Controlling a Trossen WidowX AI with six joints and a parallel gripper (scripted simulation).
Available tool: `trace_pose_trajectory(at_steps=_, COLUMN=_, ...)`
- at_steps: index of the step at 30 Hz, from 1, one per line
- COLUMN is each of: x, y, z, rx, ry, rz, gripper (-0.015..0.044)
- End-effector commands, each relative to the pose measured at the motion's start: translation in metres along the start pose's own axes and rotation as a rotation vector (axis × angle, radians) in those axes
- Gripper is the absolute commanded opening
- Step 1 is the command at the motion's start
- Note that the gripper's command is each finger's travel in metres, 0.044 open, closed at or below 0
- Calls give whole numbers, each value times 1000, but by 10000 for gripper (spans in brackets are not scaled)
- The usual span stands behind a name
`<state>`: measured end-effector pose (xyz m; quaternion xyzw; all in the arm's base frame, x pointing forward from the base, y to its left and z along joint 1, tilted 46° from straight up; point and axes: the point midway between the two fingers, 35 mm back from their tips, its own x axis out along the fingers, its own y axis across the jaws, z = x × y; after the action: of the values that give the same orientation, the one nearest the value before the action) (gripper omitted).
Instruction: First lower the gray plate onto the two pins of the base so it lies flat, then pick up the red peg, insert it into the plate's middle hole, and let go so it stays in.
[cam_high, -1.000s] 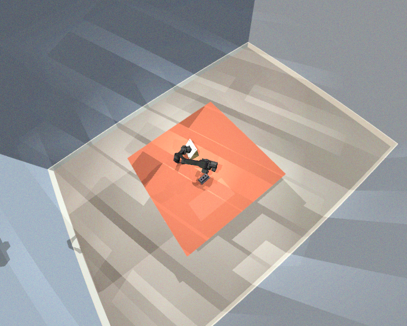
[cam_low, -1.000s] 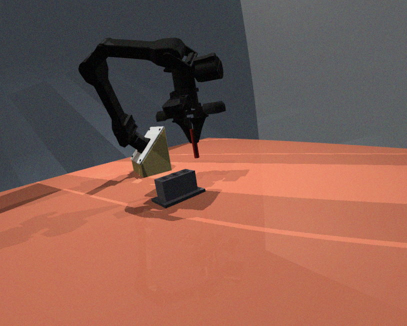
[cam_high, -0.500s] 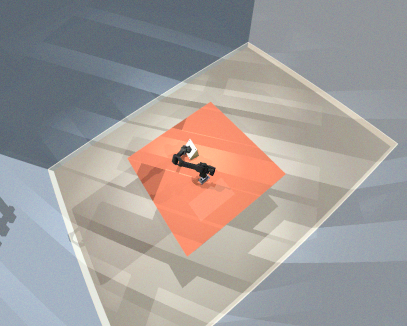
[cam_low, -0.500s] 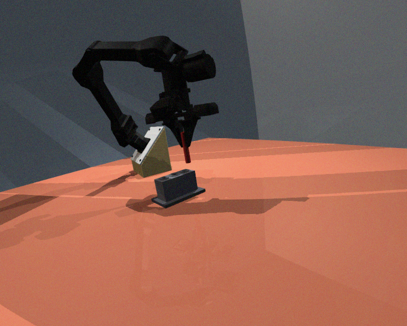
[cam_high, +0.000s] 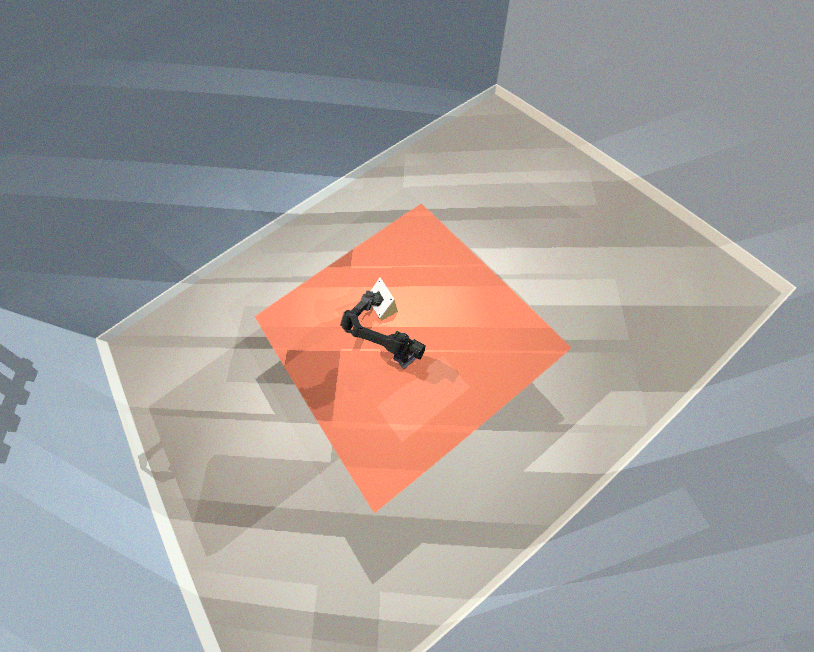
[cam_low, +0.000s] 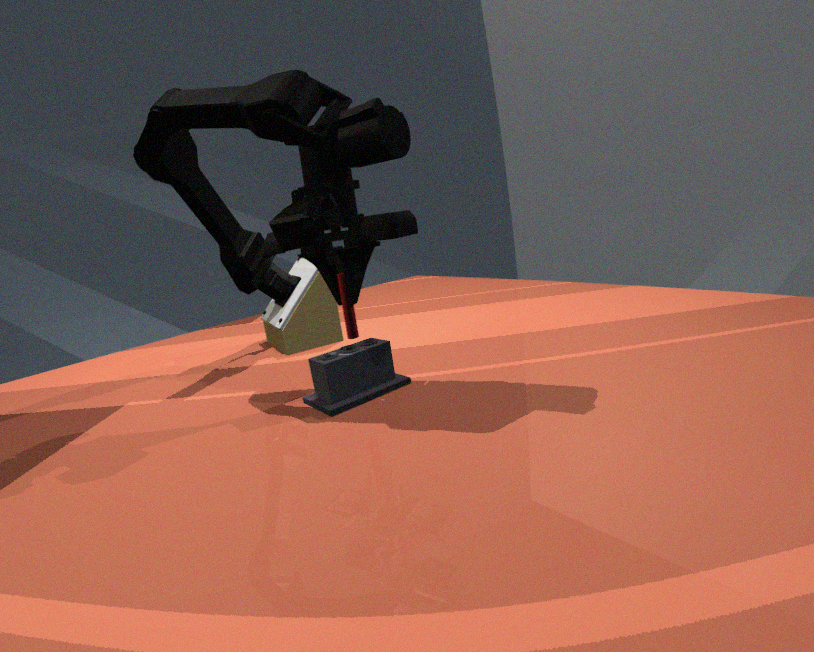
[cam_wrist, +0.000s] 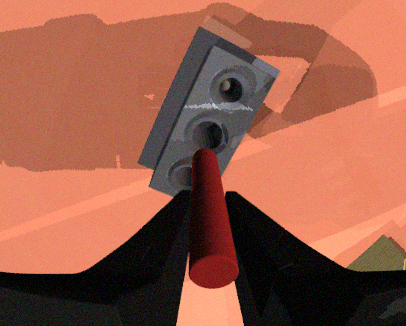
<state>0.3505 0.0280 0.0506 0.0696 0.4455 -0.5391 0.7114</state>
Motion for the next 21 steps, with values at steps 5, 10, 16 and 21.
trace_pose_trajectory(at_steps=5, x=-3, y=-2, z=10, rx=1, ry=-9, rz=5, gripper=0)
trace_pose_trajectory(at_steps=10, x=-3, y=-2, z=10, rx=1, ry=-9, rz=5, gripper=0)
trace_pose_trajectory(at_steps=16, x=-3, y=-2, z=10, rx=1, ry=-9, rz=5, gripper=0)
trace_pose_trajectory(at_steps=21, x=-3, y=-2, z=10, rx=1, ry=-9, rz=5, gripper=0)
